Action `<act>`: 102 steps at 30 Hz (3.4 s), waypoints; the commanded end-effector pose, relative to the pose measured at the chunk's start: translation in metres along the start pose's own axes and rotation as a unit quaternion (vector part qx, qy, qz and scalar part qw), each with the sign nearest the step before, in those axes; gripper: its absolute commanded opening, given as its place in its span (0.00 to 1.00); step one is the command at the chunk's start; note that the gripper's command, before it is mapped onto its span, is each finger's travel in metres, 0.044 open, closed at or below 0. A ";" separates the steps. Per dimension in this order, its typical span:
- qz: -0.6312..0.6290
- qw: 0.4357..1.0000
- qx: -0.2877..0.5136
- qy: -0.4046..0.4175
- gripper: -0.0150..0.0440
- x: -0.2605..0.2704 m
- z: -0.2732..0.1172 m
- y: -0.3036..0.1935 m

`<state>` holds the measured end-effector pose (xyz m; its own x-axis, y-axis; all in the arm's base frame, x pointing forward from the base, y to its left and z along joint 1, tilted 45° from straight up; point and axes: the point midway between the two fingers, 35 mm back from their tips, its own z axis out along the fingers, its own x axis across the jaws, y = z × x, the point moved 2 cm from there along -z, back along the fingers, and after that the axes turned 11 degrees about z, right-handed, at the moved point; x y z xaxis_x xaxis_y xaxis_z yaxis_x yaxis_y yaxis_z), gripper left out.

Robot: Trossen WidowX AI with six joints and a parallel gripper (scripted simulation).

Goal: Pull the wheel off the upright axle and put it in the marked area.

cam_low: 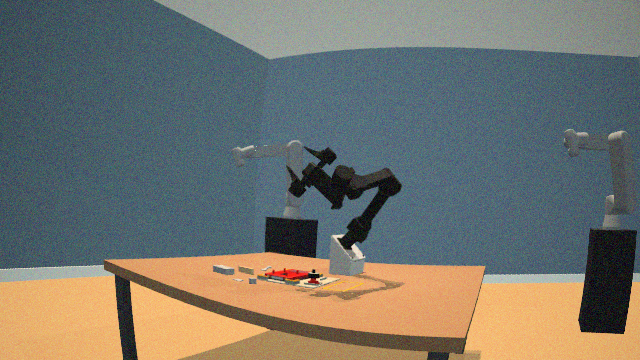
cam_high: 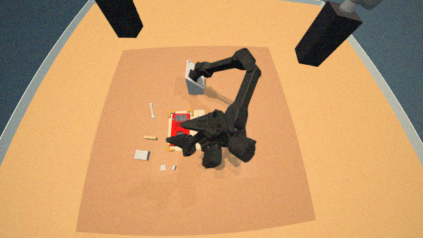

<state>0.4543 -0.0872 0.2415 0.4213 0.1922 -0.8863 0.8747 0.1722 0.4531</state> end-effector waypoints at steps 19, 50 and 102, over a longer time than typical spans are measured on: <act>0.254 0.736 0.328 0.535 0.76 0.165 -0.068 -0.091; 0.285 0.326 0.803 0.411 0.76 0.146 -0.166 -0.141; 0.280 0.330 0.803 0.411 0.25 0.187 -0.205 -0.160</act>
<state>0.3438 0.1217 0.0205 0.9939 0.0733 -0.0819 -0.0042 -0.7197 -0.6943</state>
